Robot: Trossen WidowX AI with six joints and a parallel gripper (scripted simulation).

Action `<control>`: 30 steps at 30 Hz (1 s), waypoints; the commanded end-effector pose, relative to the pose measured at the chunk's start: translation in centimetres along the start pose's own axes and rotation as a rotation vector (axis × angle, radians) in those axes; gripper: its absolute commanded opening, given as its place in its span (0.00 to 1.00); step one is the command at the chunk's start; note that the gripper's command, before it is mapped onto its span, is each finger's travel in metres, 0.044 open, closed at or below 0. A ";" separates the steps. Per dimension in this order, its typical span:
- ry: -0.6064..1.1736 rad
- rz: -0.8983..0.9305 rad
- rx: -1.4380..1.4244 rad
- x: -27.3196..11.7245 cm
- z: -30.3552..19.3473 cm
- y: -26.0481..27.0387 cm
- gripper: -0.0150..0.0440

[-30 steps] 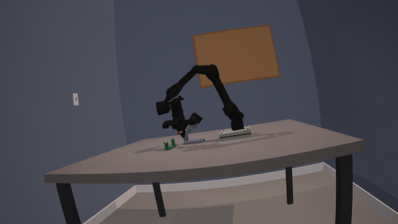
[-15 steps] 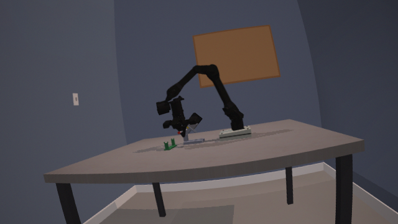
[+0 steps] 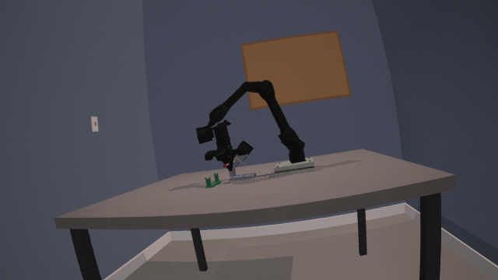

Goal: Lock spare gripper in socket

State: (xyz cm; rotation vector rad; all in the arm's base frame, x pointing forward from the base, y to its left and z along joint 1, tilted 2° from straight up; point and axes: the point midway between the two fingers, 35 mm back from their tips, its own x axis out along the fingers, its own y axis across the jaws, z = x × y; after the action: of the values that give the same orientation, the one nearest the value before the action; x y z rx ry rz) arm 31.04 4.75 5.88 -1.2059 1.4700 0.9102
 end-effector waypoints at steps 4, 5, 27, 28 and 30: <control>-0.008 -0.001 -0.003 0.0 -0.5 0.0 0.25; -0.008 0.000 -0.003 0.0 -0.6 0.0 0.25; -0.009 0.012 -0.007 0.4 -2.2 0.0 0.25; -0.009 0.013 -0.007 0.4 -2.3 0.0 0.25; -0.009 0.014 -0.007 0.5 -2.5 0.0 0.25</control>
State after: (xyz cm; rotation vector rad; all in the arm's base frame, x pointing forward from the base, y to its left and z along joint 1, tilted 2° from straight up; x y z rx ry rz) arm 30.50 2.47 5.81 -1.1982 1.4803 0.9262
